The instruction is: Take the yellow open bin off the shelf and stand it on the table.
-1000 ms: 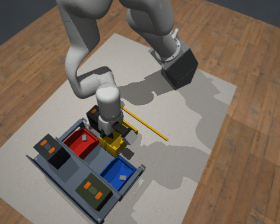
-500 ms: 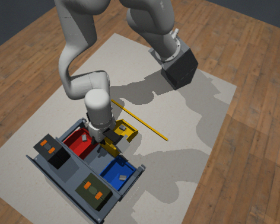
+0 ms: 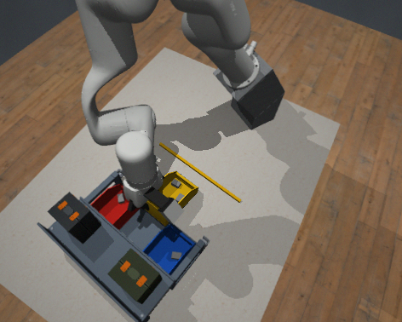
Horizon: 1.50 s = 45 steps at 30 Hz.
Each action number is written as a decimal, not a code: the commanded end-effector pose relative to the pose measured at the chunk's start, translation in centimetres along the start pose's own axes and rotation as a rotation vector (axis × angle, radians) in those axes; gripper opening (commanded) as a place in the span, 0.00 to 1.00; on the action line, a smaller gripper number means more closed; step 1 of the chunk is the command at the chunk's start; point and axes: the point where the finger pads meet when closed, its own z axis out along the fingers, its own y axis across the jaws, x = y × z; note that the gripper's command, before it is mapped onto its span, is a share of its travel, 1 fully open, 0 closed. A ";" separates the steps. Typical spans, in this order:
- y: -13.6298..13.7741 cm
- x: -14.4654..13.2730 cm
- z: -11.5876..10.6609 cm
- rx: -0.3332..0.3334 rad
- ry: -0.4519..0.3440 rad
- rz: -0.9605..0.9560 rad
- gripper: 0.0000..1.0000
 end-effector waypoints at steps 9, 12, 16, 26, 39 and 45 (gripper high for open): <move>0.3 0.0 -0.2 -0.003 0.001 0.001 0.33; 0.2 0.0 -0.1 -0.003 0.001 0.001 0.33; -0.4 0.0 0.1 -0.003 0.001 0.001 0.33; -0.4 0.0 0.1 -0.003 0.001 0.001 0.33; -0.8 0.0 0.2 -0.003 0.001 0.001 0.33; -0.8 0.0 0.2 -0.003 0.001 0.001 0.33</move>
